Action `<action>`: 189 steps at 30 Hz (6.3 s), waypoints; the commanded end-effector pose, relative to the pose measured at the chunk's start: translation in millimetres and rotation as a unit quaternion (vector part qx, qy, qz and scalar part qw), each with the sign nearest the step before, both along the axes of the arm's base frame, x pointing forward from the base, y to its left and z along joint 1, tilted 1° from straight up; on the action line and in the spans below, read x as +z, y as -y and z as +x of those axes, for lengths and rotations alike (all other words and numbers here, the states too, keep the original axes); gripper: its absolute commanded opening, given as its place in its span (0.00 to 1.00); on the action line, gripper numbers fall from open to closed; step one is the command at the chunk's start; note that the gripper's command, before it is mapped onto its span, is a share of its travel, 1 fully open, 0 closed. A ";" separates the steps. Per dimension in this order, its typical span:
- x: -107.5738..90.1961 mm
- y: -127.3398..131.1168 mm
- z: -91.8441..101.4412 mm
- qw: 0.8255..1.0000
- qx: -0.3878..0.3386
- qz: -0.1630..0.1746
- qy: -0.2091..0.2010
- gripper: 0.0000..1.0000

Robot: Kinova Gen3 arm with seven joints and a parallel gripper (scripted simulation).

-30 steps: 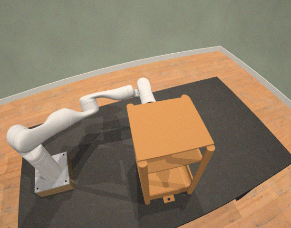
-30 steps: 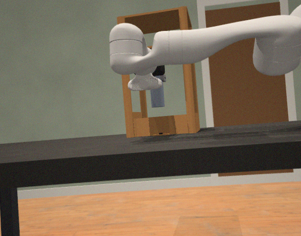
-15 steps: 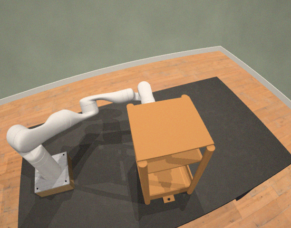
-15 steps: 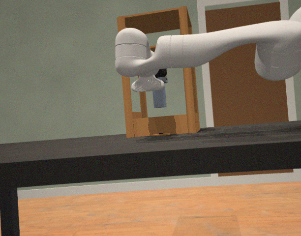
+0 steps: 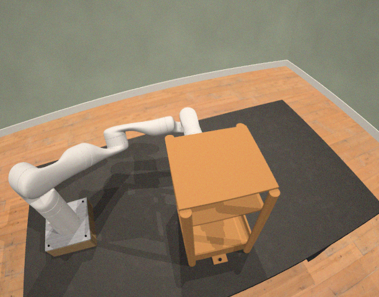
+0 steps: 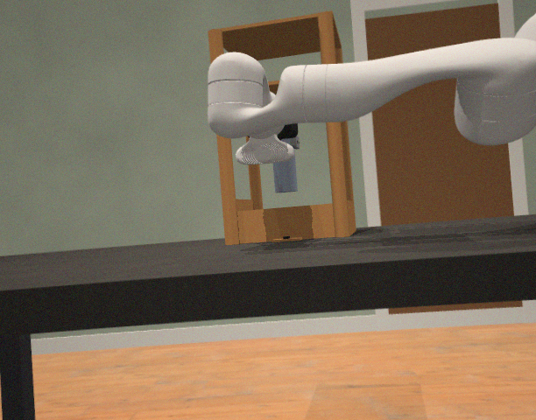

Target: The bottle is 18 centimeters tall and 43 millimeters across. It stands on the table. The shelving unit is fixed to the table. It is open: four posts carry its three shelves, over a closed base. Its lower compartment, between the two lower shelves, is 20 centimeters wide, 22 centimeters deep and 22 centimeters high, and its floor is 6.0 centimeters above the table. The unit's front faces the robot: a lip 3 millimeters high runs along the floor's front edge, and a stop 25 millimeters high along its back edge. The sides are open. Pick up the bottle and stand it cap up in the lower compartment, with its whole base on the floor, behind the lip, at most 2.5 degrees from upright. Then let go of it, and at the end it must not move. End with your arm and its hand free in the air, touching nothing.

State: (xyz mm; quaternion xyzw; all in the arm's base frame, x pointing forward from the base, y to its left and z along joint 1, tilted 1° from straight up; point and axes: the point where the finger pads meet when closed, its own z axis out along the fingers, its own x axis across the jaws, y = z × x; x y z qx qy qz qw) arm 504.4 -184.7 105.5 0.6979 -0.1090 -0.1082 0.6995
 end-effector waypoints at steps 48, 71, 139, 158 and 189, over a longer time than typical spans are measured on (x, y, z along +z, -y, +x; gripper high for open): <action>-0.8 3.3 -0.4 1.000 0.002 0.002 -0.003 0.00; -26.8 2.2 1.6 1.000 0.005 0.003 -0.005 0.00; -30.1 2.7 0.6 1.000 0.004 0.003 -0.004 1.00; -30.3 -0.9 2.2 1.000 0.004 0.003 -0.004 1.00; -30.4 -22.6 9.4 1.000 0.005 0.003 -0.004 1.00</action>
